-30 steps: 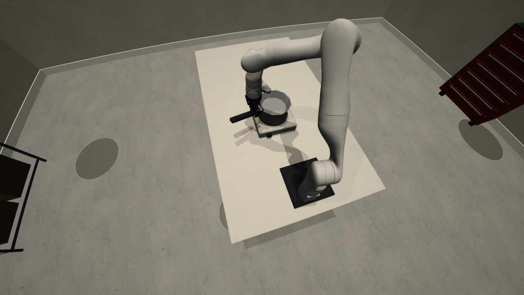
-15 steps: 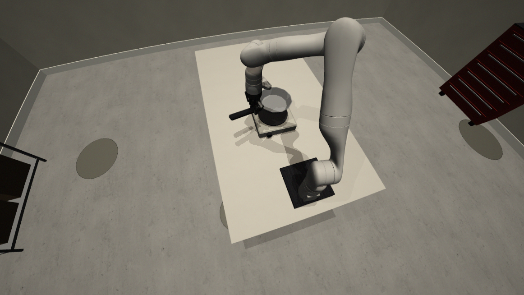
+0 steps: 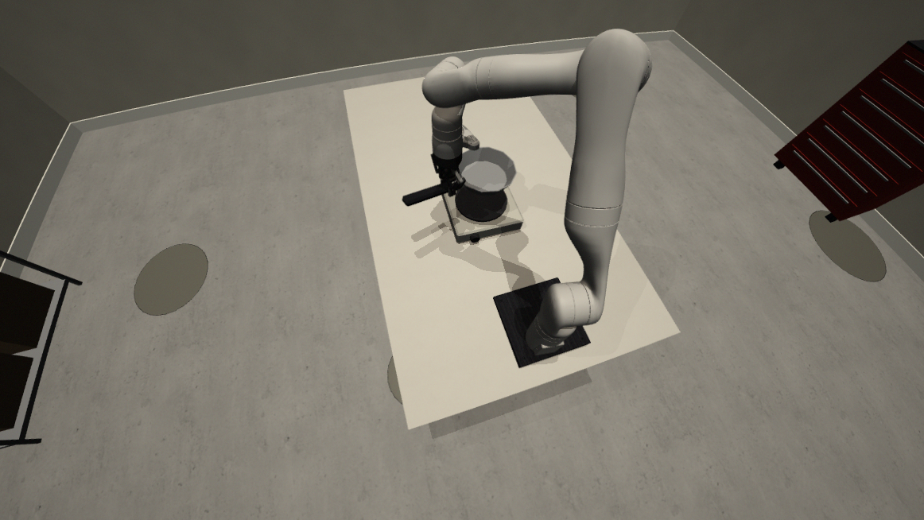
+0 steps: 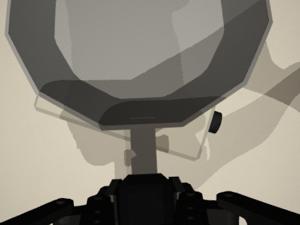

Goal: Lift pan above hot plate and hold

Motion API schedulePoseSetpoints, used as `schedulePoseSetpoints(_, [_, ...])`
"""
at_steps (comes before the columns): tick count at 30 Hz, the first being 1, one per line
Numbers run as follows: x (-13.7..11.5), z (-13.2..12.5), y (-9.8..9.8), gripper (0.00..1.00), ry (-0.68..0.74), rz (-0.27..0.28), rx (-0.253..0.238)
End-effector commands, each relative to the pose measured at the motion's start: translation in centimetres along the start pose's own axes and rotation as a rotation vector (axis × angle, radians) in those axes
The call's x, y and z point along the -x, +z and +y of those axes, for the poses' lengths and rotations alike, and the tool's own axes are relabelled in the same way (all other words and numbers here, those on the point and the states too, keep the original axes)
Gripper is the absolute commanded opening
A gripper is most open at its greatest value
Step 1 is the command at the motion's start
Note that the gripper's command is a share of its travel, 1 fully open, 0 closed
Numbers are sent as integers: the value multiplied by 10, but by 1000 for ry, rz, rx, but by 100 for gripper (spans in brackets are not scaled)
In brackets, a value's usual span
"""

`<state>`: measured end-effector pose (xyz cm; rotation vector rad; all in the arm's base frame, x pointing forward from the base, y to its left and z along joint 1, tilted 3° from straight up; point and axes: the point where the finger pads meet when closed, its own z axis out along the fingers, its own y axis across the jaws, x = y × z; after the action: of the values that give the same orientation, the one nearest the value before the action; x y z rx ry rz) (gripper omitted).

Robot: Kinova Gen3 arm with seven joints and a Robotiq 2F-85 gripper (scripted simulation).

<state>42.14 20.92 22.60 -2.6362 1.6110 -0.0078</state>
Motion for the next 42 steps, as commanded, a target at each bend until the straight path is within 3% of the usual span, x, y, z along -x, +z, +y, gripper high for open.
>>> schedulePoseSetpoints(1, [-1, -1, -5, 0, 2, 2, -6])
schedulePoseSetpoints(42, [-1, -1, -77, 0, 2, 2, -6])
